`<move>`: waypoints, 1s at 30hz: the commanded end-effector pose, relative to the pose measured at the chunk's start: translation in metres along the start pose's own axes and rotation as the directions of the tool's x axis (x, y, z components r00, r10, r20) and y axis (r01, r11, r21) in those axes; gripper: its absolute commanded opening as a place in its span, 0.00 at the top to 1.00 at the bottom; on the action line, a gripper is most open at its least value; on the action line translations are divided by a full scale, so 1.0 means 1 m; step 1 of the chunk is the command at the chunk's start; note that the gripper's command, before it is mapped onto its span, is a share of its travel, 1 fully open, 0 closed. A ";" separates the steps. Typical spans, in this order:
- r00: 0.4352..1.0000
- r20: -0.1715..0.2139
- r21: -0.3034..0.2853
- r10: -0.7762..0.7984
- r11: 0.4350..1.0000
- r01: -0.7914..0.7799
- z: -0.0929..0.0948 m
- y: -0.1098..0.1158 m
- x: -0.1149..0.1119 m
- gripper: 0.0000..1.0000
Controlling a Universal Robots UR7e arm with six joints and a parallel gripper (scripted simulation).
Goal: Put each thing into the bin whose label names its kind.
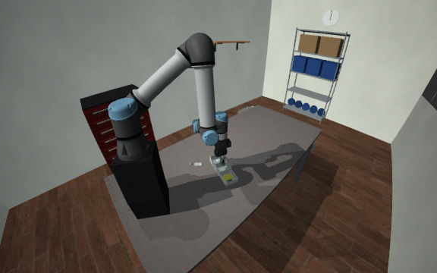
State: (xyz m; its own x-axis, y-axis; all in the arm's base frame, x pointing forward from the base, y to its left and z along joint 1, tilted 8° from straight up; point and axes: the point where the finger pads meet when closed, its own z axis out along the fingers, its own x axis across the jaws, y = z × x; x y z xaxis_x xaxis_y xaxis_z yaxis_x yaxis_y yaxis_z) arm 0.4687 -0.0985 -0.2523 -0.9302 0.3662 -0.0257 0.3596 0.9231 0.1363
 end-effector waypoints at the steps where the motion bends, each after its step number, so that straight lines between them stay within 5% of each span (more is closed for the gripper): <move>1: 1.000 0.001 0.000 0.000 1.000 0.000 0.000 -0.001 0.002 0.69; 16: 1.000 0.001 0.000 0.000 1.000 0.000 0.000 -0.002 0.002 0.69; 30: 1.000 0.001 0.000 0.000 1.000 0.000 0.024 -0.002 0.002 0.69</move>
State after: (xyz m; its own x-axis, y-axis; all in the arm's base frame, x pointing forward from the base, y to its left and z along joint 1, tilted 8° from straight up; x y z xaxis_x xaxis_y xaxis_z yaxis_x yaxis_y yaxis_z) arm 0.4666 -0.0972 -0.2666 -0.9301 0.3663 -0.0258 0.3597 0.9231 0.1363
